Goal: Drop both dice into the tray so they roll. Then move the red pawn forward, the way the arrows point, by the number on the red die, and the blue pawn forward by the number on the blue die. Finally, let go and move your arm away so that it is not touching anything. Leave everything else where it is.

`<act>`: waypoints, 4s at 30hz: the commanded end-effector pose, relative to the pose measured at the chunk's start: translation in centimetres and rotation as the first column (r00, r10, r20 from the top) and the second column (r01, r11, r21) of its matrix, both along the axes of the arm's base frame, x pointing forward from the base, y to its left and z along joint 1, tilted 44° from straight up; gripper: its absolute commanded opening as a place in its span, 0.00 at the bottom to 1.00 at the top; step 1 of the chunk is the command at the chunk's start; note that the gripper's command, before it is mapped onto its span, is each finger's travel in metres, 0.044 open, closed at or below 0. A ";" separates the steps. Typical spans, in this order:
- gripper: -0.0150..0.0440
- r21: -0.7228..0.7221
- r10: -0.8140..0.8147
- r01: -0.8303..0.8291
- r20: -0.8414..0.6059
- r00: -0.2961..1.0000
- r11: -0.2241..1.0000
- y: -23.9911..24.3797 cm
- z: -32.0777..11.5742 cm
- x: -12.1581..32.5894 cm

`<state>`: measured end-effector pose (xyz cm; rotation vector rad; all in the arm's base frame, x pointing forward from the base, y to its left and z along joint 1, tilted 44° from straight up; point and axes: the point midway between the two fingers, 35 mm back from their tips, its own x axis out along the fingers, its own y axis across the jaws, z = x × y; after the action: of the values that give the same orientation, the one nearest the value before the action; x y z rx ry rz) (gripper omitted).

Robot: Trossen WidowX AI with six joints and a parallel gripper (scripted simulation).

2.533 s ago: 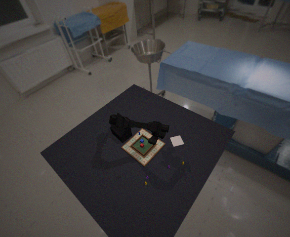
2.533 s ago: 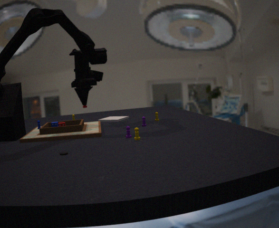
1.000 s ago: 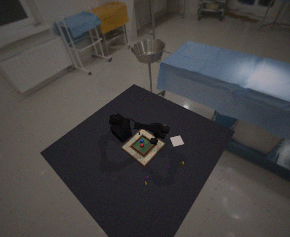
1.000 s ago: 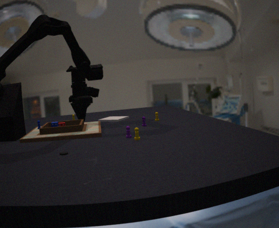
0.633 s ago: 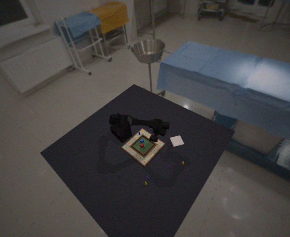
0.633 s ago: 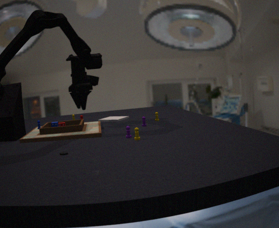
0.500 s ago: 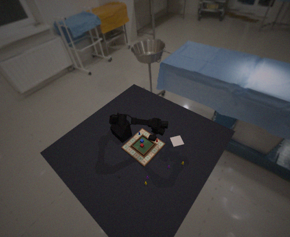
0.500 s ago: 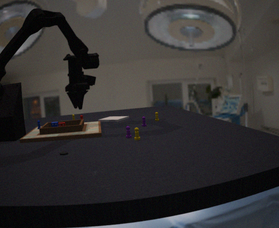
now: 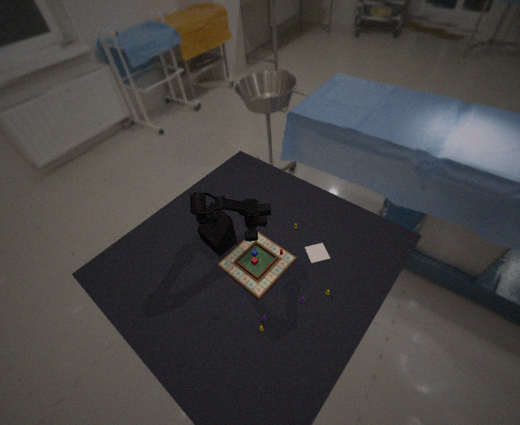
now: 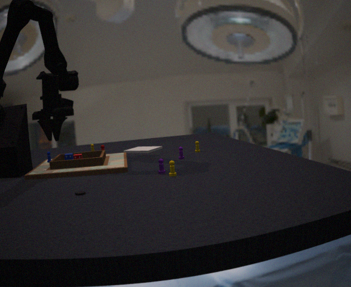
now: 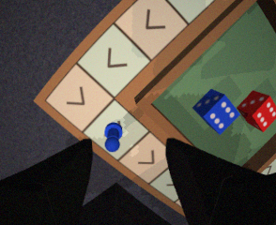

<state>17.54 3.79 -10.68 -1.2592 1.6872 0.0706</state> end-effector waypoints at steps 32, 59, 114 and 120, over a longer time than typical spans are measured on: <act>0.59 0.003 0.044 -0.044 -0.038 0.998 0.999 -4.0 -3.1 -2.0; 0.25 0.007 0.045 -0.045 -0.038 0.998 0.999 -3.6 -2.9 -1.7; 0.25 0.101 0.021 -0.019 -0.025 0.999 0.995 -3.2 8.2 5.2; 0.25 0.086 0.036 -0.034 -0.020 0.999 0.996 -5.6 9.1 6.6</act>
<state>23.41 -0.58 -2.18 -1.2104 1.6733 0.1802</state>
